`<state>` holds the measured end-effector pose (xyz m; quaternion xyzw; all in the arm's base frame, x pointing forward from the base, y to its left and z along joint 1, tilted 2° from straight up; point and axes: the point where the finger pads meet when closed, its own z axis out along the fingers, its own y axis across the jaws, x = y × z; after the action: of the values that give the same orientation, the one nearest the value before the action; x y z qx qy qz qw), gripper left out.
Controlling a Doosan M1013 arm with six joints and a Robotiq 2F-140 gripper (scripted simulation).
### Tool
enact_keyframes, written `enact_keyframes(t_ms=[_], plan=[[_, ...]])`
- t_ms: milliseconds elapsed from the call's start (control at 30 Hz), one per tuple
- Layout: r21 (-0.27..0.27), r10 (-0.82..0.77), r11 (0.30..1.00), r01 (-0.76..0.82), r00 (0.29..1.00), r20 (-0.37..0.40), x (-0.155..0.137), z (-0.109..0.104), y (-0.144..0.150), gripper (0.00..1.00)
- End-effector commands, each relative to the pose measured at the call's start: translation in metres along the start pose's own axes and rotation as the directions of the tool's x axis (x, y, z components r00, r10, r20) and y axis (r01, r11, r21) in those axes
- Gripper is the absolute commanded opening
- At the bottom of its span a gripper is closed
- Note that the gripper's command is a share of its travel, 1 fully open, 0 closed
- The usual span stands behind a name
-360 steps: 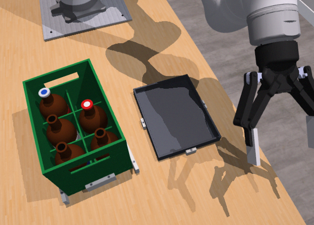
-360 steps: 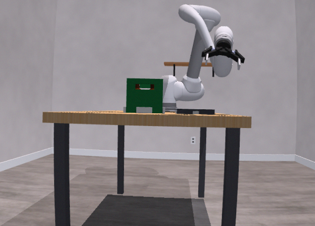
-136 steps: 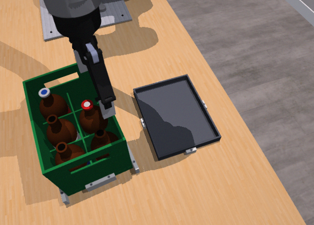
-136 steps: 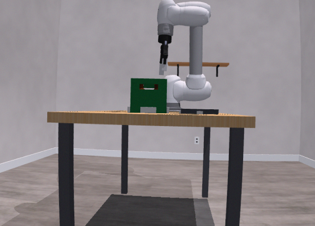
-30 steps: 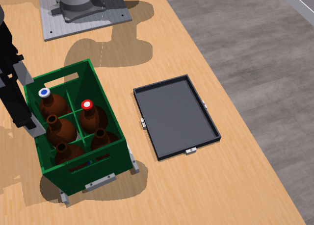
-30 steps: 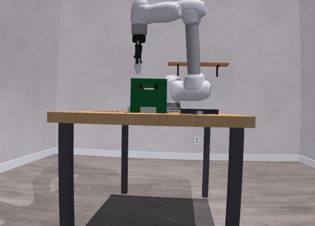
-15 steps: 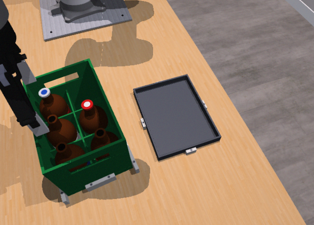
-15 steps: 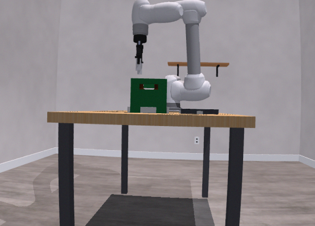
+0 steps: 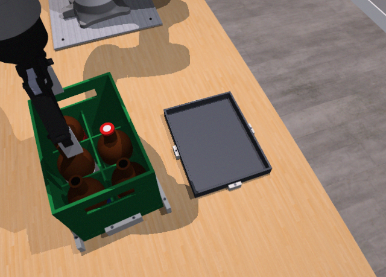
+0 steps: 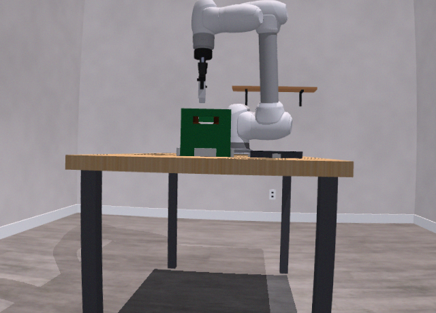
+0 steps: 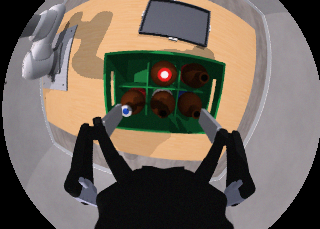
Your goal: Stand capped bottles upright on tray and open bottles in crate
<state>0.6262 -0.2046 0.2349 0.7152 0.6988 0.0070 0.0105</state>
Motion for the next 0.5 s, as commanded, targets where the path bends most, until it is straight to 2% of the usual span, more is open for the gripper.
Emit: enact_keyframes(t_ms=[0, 367, 467], plan=[[-0.002, 0.004, 1.000, -0.004, 1.000, -0.001, 0.009, 0.000, 0.001, 1.00], [-0.005, 0.010, 1.000, -0.010, 1.000, -0.003, 0.043, -0.001, 0.003, 1.00], [0.000, 0.002, 1.000, -0.002, 1.000, -0.002, 0.037, 0.000, 0.003, 1.00]])
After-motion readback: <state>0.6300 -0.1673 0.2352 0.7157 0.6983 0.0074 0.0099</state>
